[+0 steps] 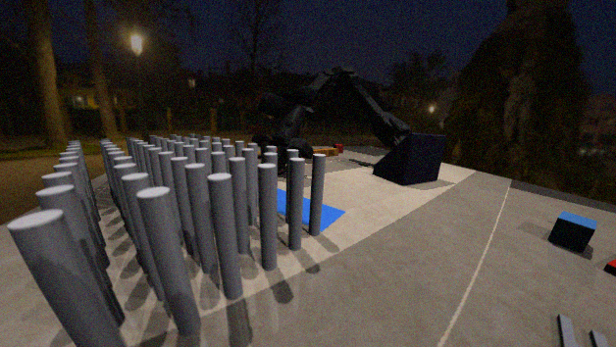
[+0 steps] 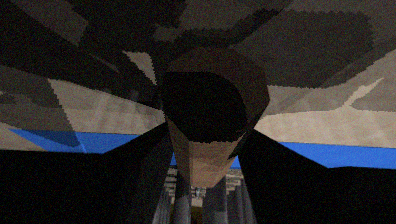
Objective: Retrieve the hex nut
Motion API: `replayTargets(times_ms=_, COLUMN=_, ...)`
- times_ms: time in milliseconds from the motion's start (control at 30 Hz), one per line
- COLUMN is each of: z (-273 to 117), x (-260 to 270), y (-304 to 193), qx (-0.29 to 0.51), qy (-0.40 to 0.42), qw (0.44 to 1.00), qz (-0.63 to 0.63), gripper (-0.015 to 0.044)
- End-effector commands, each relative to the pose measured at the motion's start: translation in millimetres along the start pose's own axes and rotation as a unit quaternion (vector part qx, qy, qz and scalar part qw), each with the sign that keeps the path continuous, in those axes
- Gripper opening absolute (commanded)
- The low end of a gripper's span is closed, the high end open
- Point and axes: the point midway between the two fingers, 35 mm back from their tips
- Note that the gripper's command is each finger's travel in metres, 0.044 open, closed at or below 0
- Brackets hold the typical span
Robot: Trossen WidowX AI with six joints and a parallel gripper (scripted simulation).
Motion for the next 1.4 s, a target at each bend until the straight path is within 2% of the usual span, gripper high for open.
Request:
replayTargets(times_ms=0, z=-2.4, x=-2.4, y=2.7, qx=0.002, qy=-0.003, qw=1.0, qz=-0.003, gripper=0.0)
replayTargets(times_ms=1367, z=-17.3, x=-3.3, y=25.0, qx=0.002, qy=-0.003, qw=1.0, qz=-0.003, gripper=0.0)
Point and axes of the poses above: the point midway between the two fingers, 35 mm back from their tips, its own z axis out along the fingers, its own x axis across the jaws, y = z × x, and after that the axes turned 2 degrees about -z, right-handed
